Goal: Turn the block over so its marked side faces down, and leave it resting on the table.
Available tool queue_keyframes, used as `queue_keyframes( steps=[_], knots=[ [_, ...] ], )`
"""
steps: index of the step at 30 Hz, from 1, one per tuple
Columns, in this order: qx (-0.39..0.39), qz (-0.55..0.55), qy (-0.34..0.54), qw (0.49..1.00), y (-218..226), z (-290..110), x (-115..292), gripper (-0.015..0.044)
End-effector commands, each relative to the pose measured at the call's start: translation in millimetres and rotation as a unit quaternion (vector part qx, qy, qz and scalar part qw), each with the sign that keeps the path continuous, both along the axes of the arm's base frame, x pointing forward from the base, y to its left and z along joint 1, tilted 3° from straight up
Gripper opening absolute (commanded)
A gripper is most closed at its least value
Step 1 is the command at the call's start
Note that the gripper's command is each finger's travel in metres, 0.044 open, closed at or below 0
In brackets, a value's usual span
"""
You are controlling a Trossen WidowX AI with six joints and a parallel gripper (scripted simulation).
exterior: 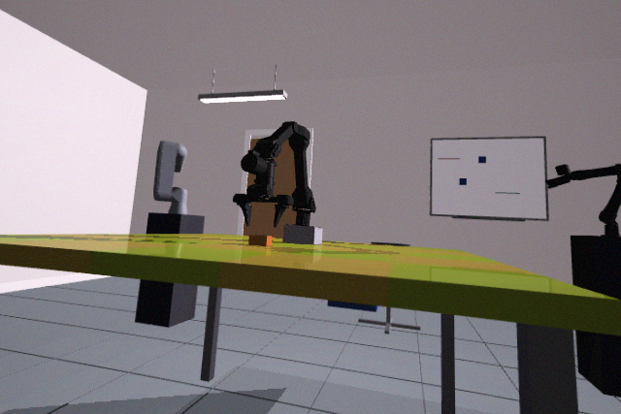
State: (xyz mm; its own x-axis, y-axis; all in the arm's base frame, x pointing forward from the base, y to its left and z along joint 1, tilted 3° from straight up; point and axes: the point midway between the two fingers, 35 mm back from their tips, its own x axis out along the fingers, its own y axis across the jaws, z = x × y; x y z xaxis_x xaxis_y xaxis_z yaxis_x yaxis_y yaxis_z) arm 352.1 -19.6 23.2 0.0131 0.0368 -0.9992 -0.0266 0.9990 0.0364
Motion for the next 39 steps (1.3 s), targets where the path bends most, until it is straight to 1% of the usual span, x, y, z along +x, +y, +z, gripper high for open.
queue_keyframes(
  steps=[1,5,26,32,39],
  knots=[
    [-0.002,0.003,0.005,1.000,-0.8,-11.2,-3.2,0.0440],
    [-0.002,0.003,0.005,1.000,-0.7,-12.3,-3.2,0.0440],
    [-0.002,0.003,0.005,1.000,0.3,-43.9,-3.3,0.0440],
    [-0.002,0.003,0.005,1.000,0.3,-43.9,-3.3,0.0282],
    [-0.002,0.003,0.005,1.000,0.3,-43.9,-3.3,0.0236]
  ],
)
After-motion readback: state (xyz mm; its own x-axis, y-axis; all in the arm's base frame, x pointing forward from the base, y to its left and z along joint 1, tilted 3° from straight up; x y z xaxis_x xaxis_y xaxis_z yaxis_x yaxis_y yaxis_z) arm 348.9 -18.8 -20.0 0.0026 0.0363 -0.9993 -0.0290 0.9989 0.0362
